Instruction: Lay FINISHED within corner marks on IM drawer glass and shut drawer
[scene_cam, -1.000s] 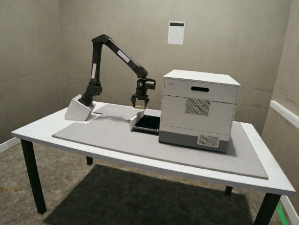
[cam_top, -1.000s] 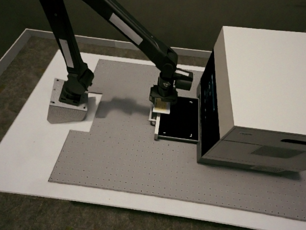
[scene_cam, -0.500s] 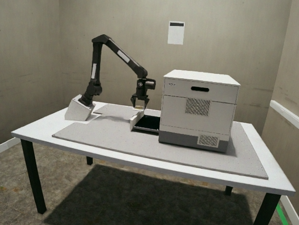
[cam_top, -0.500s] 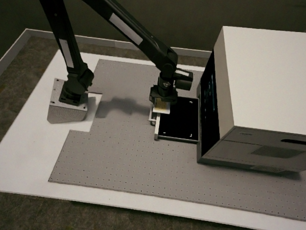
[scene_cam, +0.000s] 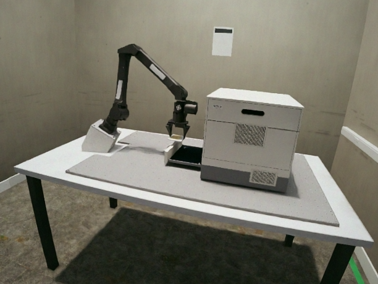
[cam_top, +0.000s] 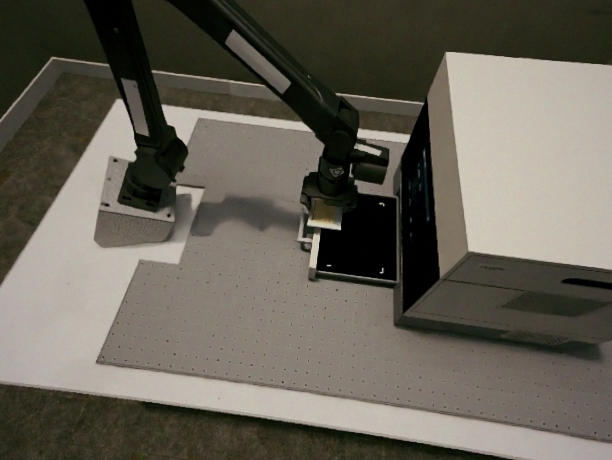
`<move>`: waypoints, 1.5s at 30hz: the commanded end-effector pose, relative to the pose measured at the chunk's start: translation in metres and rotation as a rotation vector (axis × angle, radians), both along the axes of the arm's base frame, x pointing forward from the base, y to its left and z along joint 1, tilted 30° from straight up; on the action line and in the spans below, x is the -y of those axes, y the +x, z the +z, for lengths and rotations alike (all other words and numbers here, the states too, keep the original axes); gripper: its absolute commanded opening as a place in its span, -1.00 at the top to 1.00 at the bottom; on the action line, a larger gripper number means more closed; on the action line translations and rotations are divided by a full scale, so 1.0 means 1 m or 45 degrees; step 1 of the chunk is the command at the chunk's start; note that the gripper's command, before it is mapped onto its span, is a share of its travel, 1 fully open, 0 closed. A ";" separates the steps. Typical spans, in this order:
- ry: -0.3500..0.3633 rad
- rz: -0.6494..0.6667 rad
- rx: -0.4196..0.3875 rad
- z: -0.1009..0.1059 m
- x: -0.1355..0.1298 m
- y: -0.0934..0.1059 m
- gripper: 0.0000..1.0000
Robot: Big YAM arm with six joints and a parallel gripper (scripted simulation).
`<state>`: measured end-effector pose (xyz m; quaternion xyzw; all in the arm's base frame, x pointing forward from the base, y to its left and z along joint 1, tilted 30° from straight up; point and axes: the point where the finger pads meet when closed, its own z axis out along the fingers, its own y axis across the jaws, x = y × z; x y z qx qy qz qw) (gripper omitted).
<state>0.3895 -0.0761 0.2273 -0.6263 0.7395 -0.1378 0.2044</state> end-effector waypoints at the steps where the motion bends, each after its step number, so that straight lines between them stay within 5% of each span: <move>1: -0.019 0.002 0.086 0.029 0.001 0.026 -0.56; 37: -0.018 0.003 0.084 0.028 0.006 0.069 -0.56; 45: -0.028 -0.003 0.116 0.040 0.009 0.066 -0.56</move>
